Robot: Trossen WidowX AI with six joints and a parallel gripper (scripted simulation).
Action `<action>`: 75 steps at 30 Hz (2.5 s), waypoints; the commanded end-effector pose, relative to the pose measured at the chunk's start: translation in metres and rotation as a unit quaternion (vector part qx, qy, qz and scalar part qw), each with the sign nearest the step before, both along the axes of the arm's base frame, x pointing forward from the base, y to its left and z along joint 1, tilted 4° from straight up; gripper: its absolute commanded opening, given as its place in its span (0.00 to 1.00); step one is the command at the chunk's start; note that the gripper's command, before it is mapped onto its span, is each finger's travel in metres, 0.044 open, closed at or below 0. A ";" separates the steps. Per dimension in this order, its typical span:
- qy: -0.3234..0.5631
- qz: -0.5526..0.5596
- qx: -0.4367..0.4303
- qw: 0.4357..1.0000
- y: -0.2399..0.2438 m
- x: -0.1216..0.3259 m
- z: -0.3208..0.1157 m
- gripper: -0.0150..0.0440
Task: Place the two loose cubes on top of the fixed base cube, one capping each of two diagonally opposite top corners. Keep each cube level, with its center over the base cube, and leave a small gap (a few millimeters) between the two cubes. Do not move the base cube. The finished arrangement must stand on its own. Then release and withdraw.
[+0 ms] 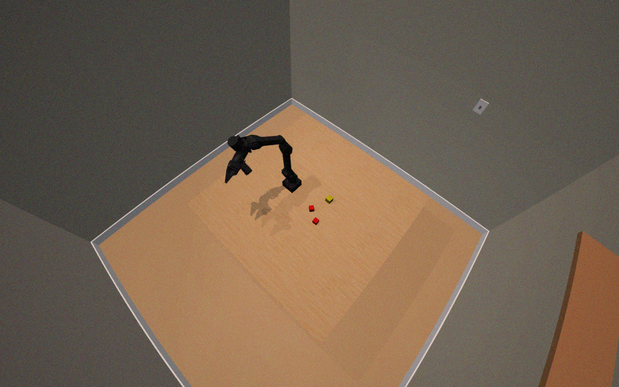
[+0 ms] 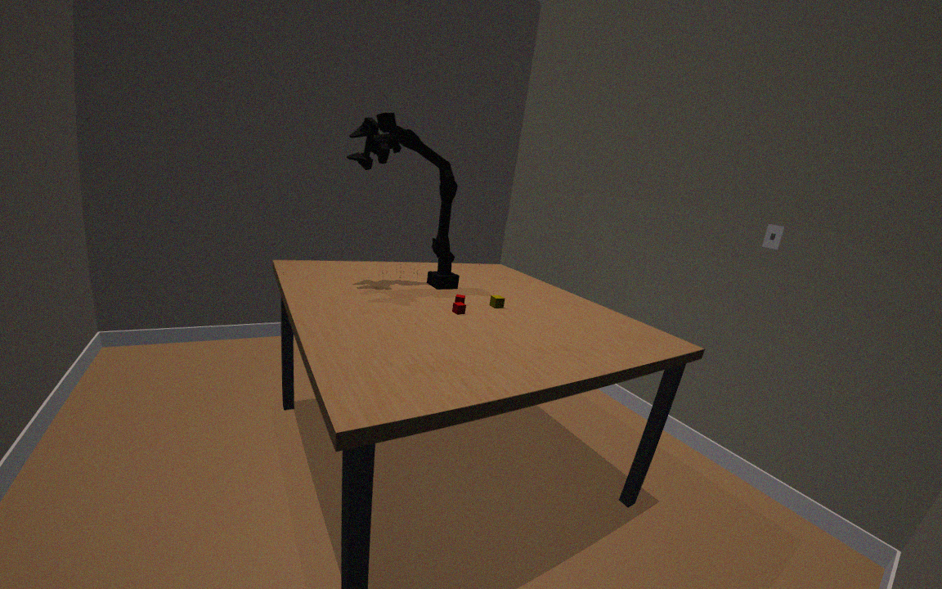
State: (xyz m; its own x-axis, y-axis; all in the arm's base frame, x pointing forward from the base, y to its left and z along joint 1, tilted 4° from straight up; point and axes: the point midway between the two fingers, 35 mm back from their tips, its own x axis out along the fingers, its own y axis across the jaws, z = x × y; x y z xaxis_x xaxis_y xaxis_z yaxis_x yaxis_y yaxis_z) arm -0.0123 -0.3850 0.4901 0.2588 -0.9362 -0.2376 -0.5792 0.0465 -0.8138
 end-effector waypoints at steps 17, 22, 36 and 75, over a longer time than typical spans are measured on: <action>-0.134 0.049 0.198 0.970 -0.017 0.116 -0.091 0.70; -0.172 0.043 0.276 0.945 -0.011 0.157 -0.125 0.70; -0.211 -0.019 0.468 0.858 0.041 0.260 -0.218 0.70; -0.082 -0.313 0.592 0.738 0.271 0.348 -0.390 0.70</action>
